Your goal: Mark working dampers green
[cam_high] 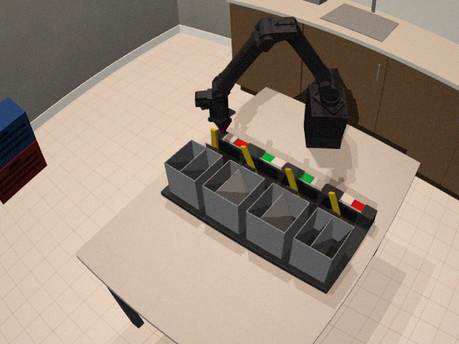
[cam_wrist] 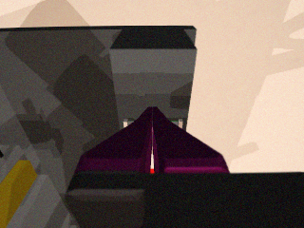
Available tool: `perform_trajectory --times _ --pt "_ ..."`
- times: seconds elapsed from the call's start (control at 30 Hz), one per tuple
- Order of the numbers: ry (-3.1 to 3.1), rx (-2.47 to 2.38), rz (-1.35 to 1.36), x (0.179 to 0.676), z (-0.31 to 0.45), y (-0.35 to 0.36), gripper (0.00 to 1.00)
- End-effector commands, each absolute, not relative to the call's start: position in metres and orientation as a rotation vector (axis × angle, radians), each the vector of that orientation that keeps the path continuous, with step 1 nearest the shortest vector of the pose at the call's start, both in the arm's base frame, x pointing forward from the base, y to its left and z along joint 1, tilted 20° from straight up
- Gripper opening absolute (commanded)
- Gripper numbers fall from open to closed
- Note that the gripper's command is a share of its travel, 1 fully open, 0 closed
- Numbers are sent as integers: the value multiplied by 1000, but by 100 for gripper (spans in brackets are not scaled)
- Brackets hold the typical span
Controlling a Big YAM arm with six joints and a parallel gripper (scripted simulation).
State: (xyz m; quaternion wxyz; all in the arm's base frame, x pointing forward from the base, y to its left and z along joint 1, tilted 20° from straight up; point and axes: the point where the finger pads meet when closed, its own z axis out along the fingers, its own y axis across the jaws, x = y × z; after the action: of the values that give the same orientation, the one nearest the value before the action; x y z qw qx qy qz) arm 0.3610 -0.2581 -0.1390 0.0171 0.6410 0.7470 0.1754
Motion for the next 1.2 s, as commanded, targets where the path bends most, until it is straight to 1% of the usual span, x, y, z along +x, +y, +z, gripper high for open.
perform_trajectory --times 0.0,0.1,0.2,0.4,0.53,1.17 --pt "2303 1980 541 372 -138 -264 0" --pt "2293 1965 537 374 -130 -268 0" --pt "2311 1980 543 373 -144 -261 0" --pt "2289 1962 536 379 -137 -269 0" --pt "2305 1978 541 376 -146 -264 0" --pt "2291 1961 536 380 -137 -269 0"
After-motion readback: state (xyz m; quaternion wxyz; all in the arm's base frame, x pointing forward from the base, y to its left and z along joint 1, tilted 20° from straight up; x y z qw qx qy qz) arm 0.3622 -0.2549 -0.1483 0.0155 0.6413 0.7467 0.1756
